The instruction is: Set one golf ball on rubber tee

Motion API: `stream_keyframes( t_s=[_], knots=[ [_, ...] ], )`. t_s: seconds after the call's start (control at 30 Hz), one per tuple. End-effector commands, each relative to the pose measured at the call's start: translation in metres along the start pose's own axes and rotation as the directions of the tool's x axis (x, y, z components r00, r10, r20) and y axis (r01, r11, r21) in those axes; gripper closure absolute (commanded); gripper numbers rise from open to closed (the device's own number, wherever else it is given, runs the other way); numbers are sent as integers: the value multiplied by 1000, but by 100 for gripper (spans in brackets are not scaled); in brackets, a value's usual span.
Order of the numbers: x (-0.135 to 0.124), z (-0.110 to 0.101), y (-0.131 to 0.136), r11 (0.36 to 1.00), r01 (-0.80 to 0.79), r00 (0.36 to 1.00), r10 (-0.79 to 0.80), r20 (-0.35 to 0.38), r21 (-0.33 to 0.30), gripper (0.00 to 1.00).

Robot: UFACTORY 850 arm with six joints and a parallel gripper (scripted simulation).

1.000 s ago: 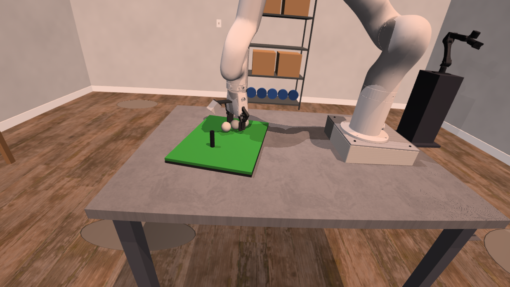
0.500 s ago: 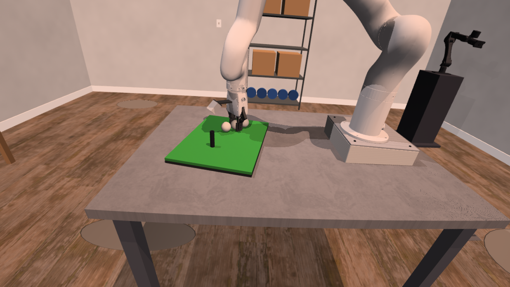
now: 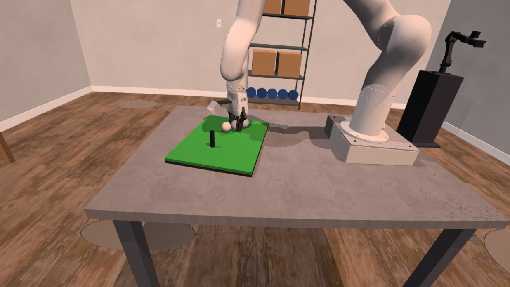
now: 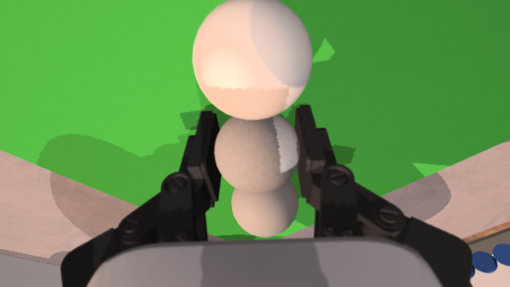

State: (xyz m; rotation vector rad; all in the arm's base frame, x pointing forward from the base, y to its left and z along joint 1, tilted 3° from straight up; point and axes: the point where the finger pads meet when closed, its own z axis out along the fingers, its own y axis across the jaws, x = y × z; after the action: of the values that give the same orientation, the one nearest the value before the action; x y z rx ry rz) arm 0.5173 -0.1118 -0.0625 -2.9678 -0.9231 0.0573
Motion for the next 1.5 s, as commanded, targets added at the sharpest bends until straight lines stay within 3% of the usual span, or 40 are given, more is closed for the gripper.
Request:
stream_keyframes(
  t_s=[0.0,0.17,0.27,0.33,0.43,0.53,0.57,0.63,0.83,0.9,0.93,1.0,1.23,1.47],
  knots=[
    [1,-1,1,1000,0,1000,0,-1,-1,100],
    [1,-6,1,1000,0,1000,0,-1,-1,100],
    [1,-49,1,1000,0,1000,0,-2,-1,100],
    [1,-49,1,1000,0,1000,0,-2,-1,100],
    [1,-94,1,1000,0,1000,0,-2,-1,100],
    [3,-100,0,1000,0,1000,0,-2,-1,100],
    [14,-104,-3,1000,0,1000,0,-2,-1,100],
    [63,-122,-23,1000,0,1000,0,-2,-2,100],
    [121,-147,-63,1000,0,1000,0,-2,-1,100],
    [121,-147,-63,1000,0,1000,0,-2,-1,100],
    [154,-160,-82,1000,0,1000,0,-2,-1,100],
    [161,-152,-86,1000,0,1000,0,-2,-1,100],
    [160,-86,-87,1000,0,1000,0,-1,-1,100],
    [160,-80,-87,1000,0,1000,0,-1,-1,100]
  ],
)
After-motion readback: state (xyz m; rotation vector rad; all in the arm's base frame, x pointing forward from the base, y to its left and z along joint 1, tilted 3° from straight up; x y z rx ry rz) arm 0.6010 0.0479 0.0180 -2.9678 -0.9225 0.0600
